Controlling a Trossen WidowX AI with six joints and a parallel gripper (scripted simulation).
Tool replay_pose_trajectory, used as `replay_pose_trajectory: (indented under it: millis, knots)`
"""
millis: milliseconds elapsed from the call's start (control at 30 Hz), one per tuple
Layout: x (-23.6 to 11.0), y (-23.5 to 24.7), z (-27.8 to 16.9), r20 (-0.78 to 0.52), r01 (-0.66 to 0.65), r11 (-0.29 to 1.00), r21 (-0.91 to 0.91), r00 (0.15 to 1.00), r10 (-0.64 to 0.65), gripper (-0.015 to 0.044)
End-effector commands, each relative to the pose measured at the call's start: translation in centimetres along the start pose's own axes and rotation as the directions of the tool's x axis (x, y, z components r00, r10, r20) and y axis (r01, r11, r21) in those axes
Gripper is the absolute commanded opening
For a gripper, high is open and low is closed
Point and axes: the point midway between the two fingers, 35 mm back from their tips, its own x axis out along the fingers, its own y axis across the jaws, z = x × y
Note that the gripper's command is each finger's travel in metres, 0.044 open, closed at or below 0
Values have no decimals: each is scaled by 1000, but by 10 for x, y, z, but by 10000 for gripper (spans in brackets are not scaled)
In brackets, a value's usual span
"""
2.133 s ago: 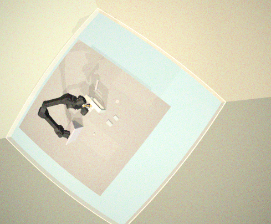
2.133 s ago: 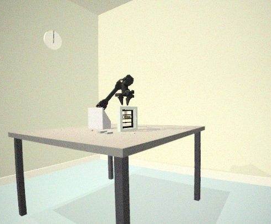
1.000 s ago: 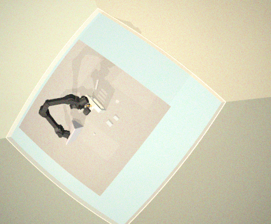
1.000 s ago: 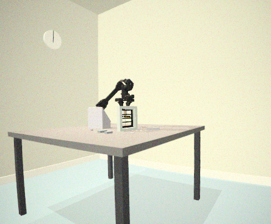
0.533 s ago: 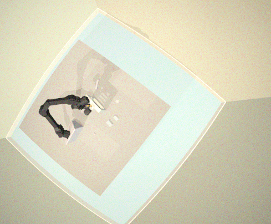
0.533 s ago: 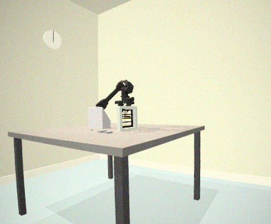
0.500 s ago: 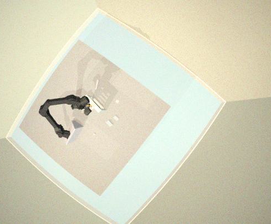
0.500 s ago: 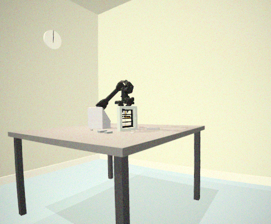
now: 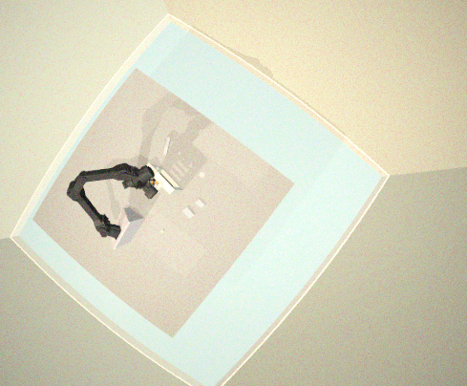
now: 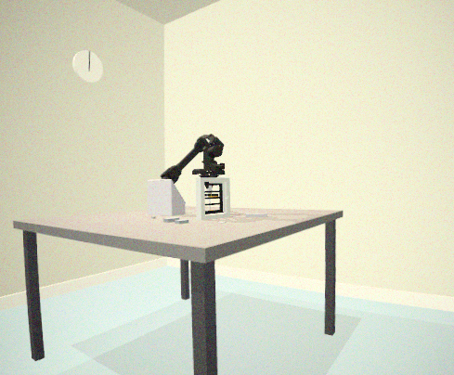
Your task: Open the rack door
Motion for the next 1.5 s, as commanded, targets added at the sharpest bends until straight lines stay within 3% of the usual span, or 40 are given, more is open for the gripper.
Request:
replay_pose_trajectory:
  millis: [0, 233, 433, 633, 1067, 1467]
  knots:
    - [1, 0, 0, 0, -2, 1000, 3, 1000, 2, 33]
    - [1, 0, 0, 0, -2, 1000, -30, 1000, 2, 19]
    - [1, 0, 0, 0, -2, 950, -311, 1000, 2, 19]
    - [1, 0, 0, 0, -1, 818, -575, 1000, 2, 19]
    - [1, 0, 0, 0, 0, 313, -950, 1000, 2, 19]
    - [1, 0, 0, 0, 1, -270, -963, 1000, 2, 19]
